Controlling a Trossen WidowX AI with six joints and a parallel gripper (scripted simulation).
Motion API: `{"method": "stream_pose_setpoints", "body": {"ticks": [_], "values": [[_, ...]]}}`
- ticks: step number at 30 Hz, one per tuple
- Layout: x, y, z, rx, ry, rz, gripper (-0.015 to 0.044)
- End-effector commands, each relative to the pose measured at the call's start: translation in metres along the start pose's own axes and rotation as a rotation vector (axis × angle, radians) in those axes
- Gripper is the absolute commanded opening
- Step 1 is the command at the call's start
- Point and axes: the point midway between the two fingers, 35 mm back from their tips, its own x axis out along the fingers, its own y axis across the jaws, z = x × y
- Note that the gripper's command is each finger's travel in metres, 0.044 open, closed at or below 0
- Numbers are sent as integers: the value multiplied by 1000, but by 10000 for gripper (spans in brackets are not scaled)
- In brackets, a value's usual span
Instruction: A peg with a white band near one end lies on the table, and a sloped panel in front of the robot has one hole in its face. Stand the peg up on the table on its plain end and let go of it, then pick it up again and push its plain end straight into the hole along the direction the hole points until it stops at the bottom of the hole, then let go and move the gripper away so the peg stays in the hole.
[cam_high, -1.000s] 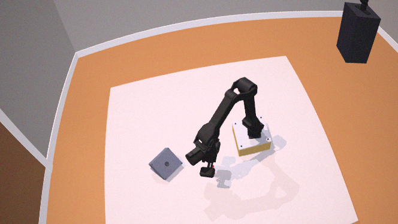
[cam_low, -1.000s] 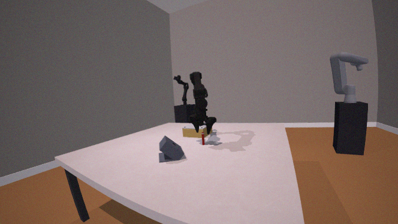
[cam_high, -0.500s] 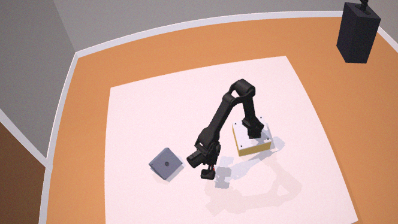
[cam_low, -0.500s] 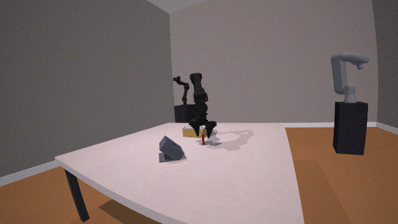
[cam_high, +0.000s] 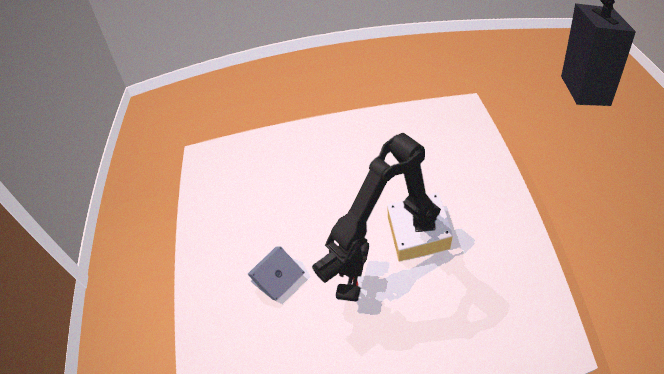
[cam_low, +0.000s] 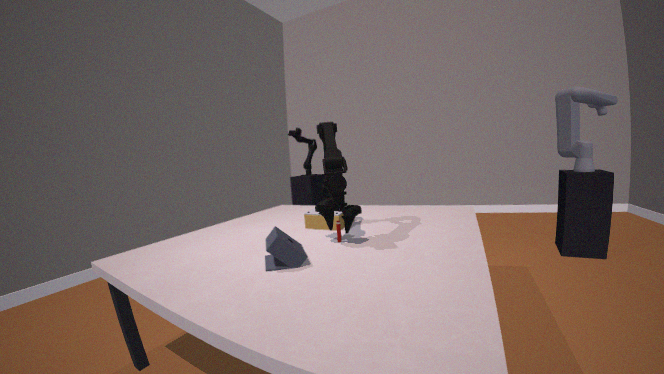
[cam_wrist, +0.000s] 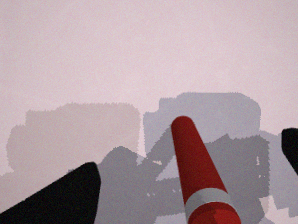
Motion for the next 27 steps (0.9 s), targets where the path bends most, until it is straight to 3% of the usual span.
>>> {"method": "stream_pose_setpoints", "body": {"ticks": [1,11,18,27], "values": [[0,0,0,0,0,1,309],[0,0,0,0,0,1,46],[0,0,0,0,0,1,0],[-24,2,2,-1,2,0,0]]}}
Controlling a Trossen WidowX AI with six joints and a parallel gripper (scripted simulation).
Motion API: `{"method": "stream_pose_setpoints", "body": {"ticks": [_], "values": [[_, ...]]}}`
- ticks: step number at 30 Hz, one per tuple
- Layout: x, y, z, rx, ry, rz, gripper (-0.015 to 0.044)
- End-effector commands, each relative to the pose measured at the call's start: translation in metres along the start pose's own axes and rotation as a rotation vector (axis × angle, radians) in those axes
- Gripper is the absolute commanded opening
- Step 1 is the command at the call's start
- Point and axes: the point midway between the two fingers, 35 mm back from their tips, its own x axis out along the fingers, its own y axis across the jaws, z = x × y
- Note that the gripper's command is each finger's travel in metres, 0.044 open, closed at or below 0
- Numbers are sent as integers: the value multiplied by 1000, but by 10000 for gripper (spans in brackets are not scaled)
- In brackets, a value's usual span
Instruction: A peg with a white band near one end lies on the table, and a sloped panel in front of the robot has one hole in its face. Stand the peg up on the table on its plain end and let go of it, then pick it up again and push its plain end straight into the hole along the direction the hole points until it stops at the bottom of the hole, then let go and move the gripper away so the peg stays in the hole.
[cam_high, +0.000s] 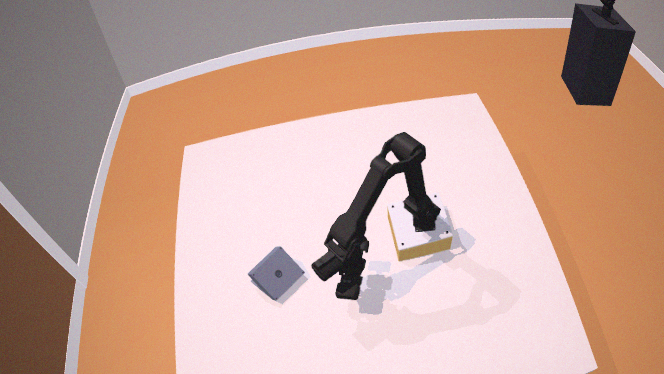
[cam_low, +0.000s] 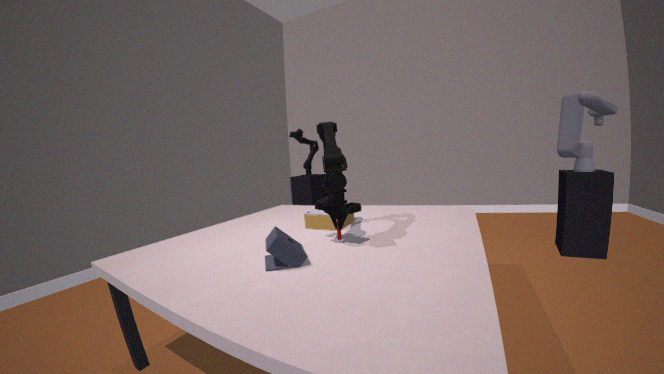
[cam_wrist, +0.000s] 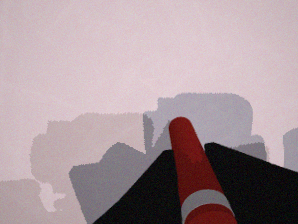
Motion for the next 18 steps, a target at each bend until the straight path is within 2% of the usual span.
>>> {"method": "stream_pose_setpoints", "body": {"ticks": [1,12,18], "values": [[-20,3,2,-1,-7,10,0],[-68,2,3,-3,-2,7,0],[-71,3,5,-9,-8,3,0]]}}
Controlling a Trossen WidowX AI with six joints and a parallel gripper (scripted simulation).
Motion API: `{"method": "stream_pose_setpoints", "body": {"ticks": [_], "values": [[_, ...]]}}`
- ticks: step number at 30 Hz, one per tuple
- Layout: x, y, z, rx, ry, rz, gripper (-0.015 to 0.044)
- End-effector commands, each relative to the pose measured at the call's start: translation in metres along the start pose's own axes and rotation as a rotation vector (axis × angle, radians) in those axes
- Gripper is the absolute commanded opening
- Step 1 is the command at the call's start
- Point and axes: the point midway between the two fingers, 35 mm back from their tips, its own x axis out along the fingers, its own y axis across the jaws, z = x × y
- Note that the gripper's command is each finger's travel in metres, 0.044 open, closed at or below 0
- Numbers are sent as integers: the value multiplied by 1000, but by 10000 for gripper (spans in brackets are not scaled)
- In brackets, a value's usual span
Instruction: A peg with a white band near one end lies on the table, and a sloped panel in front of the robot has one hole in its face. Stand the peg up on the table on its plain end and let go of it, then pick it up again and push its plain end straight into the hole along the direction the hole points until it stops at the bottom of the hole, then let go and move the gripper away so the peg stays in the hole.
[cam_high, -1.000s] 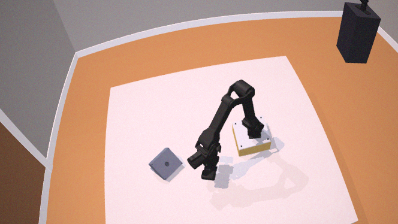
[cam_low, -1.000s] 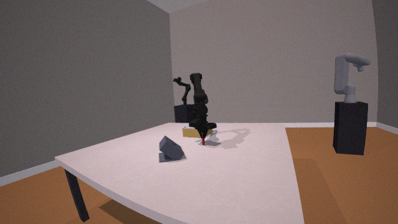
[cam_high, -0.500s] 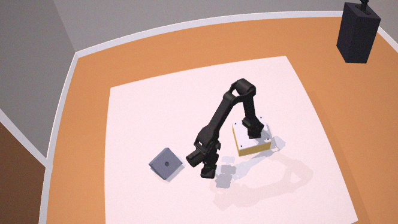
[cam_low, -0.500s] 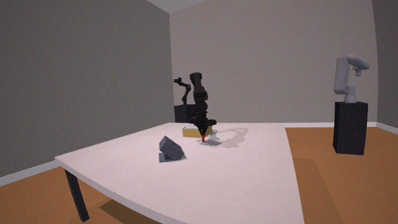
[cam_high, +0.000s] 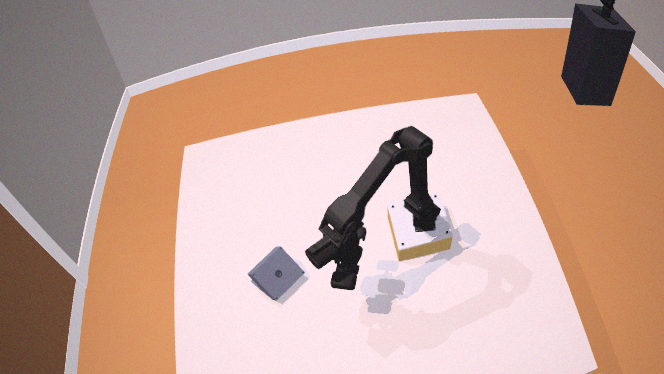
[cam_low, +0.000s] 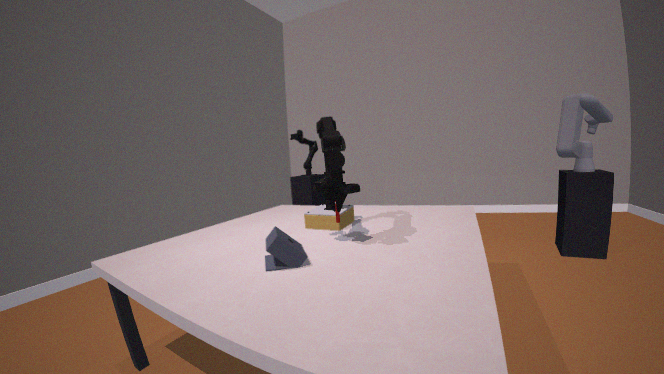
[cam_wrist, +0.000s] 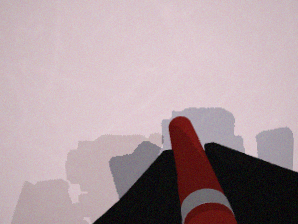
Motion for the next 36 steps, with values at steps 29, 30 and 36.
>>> {"method": "stream_pose_setpoints", "body": {"ticks": [29,30,36], "values": [[-10,15,41,-162,-173,-130,0],[-10,16,43,-167,-179,-135,0],[-12,19,51,-198,-213,-164,0]]}}
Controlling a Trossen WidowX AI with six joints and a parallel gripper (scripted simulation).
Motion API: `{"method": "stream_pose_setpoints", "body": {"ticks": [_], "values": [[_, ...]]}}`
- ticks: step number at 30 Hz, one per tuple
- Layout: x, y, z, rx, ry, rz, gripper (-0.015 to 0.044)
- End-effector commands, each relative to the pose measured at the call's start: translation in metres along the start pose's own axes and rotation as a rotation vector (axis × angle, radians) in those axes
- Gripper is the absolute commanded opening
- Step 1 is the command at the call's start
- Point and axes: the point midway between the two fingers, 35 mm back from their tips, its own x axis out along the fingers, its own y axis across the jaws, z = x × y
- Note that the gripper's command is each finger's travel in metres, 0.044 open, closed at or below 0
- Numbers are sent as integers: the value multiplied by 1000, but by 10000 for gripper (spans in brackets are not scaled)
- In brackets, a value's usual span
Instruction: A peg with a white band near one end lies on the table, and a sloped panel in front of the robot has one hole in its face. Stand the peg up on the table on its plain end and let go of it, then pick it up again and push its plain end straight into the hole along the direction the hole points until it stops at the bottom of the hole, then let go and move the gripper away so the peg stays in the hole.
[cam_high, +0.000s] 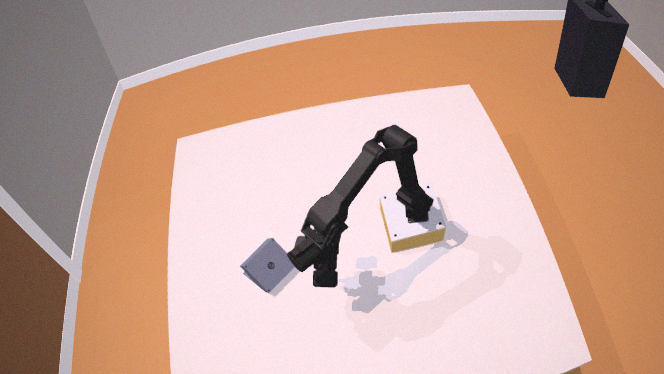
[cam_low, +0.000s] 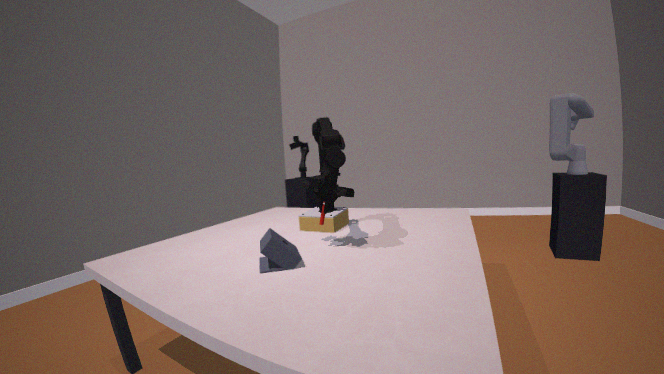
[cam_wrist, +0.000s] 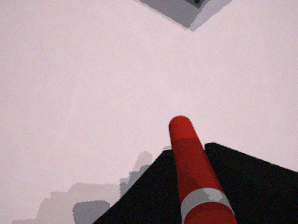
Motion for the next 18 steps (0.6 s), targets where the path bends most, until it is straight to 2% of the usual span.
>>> {"method": "stream_pose_setpoints", "body": {"ticks": [1,18], "values": [[2,2,6,-31,-21,-28,0],[-1,8,31,-120,-114,-114,0]]}}
